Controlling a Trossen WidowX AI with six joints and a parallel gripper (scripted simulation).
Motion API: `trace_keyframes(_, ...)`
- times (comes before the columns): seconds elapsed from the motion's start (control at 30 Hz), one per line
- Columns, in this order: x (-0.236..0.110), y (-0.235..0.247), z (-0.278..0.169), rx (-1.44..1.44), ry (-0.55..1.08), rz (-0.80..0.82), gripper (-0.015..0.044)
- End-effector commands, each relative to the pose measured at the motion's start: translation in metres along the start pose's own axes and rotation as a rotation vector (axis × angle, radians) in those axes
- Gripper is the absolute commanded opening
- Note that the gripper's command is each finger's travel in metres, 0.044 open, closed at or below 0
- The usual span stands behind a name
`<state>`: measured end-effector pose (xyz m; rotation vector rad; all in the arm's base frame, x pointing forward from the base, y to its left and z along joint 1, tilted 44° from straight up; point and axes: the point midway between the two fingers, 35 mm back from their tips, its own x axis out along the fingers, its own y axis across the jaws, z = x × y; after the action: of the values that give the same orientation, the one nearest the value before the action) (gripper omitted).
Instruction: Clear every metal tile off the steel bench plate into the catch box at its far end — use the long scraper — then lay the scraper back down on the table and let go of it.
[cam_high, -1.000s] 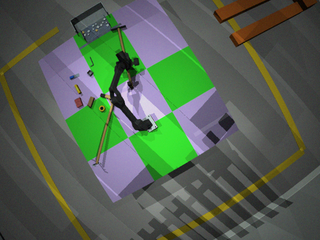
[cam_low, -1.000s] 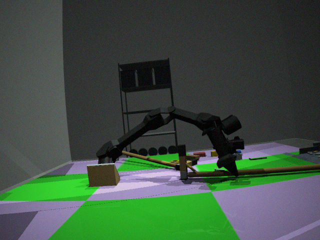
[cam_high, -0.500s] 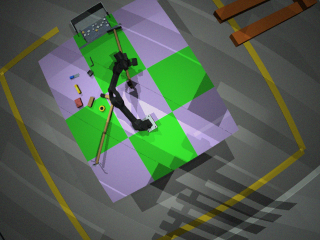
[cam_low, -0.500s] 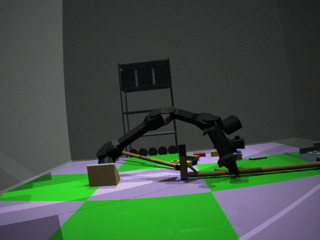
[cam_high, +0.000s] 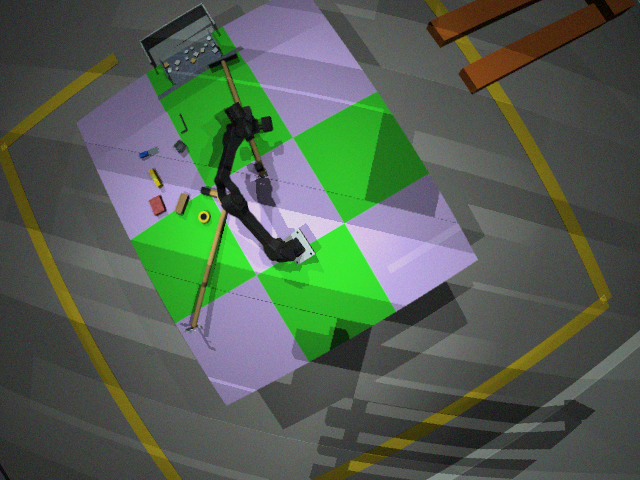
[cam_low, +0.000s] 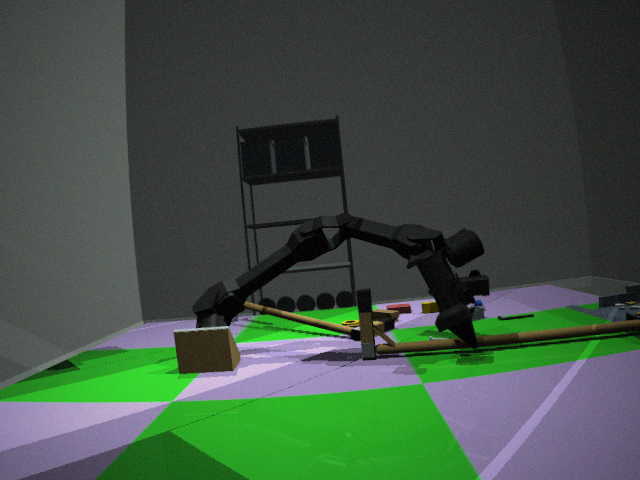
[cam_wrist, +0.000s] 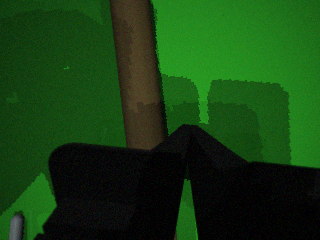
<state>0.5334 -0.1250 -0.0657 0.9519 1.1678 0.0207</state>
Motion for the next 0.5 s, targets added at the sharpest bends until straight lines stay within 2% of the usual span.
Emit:
trace_keyframes(0.0,-0.013,-0.002,0.010,-0.006,-0.011,0.003,0.0000)
trace_keyframes(0.47,-0.059,-0.002,0.031,-0.014,-0.021,0.004,0.0000)
